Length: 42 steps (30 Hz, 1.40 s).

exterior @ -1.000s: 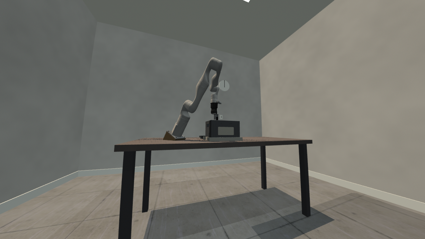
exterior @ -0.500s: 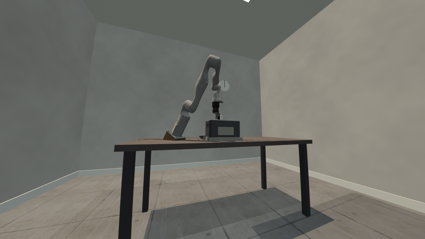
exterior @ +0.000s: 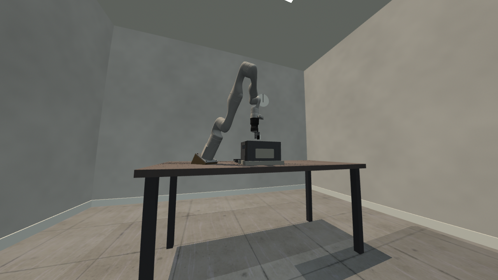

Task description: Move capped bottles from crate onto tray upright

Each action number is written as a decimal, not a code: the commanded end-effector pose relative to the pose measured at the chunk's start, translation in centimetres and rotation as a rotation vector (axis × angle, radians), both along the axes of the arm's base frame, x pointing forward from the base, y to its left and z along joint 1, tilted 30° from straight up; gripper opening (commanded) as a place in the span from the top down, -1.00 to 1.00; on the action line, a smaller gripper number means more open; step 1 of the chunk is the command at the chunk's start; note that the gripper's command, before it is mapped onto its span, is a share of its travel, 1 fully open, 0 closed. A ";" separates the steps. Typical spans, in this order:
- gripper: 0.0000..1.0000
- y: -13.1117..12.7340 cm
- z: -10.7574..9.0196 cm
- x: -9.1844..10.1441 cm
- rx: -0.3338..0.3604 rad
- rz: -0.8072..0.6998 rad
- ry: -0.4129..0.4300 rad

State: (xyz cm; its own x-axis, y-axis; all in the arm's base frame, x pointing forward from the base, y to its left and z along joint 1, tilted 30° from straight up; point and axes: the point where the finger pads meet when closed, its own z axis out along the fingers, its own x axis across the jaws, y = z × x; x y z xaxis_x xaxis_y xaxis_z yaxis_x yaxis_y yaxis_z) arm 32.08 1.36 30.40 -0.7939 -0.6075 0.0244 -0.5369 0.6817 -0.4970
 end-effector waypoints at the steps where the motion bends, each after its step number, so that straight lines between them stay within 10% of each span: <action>1: -1.00 -0.5 0.5 0.0 0.006 -0.005 -0.009; 42: -1.00 -1.8 0.9 -0.3 0.010 -0.008 -0.014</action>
